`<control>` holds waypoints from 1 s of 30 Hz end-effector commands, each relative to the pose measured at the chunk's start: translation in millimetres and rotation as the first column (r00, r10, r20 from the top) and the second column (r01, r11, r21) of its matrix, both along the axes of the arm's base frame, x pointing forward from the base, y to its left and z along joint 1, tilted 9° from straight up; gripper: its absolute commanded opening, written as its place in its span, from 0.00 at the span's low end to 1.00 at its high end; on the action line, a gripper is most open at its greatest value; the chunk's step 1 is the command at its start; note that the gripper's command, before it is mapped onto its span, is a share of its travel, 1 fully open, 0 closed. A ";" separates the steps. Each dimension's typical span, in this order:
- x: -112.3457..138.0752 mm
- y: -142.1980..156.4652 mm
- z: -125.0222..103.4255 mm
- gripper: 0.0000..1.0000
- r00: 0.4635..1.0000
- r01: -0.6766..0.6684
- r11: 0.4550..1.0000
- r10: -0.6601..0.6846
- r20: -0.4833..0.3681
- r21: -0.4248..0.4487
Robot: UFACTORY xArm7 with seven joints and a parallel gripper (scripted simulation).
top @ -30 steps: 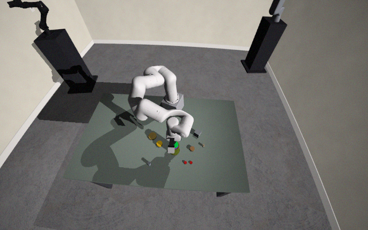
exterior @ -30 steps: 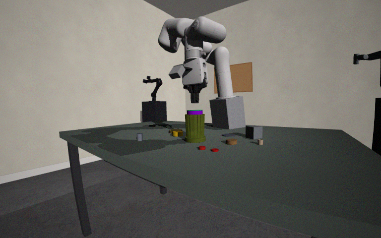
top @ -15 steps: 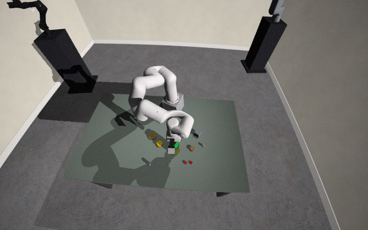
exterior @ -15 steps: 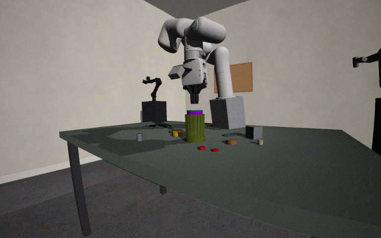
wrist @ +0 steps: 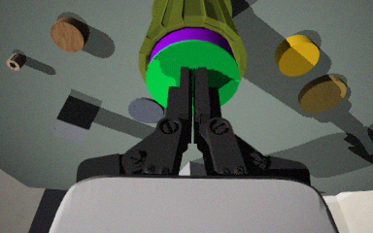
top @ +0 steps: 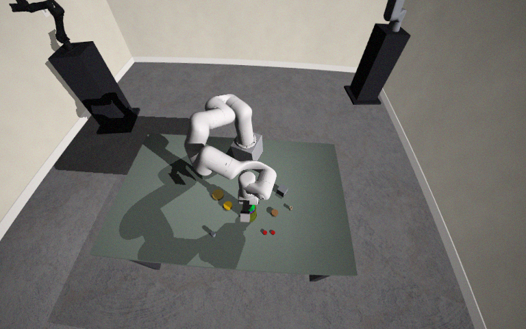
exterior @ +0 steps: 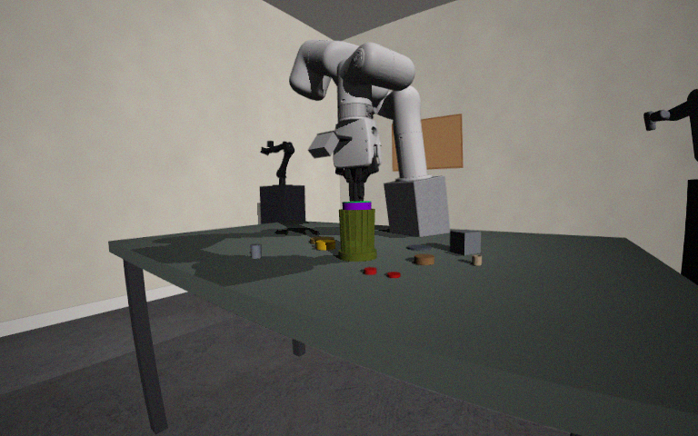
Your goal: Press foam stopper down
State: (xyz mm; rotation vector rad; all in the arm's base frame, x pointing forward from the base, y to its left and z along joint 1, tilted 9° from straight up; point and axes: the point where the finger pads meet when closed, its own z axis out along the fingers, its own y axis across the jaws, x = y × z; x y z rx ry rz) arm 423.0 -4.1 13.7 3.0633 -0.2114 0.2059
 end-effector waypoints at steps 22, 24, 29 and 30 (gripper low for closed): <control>1.4 0.1 -2.8 0.00 1.000 -0.001 1.000 0.001 0.003 0.000; 1.6 0.0 -3.7 0.00 1.000 -0.001 1.000 0.001 0.003 0.000; 1.9 -0.2 -6.5 0.00 1.000 -0.001 1.000 0.001 0.003 0.000; 2.0 -0.2 -7.1 0.00 1.000 -0.001 1.000 0.001 0.003 0.000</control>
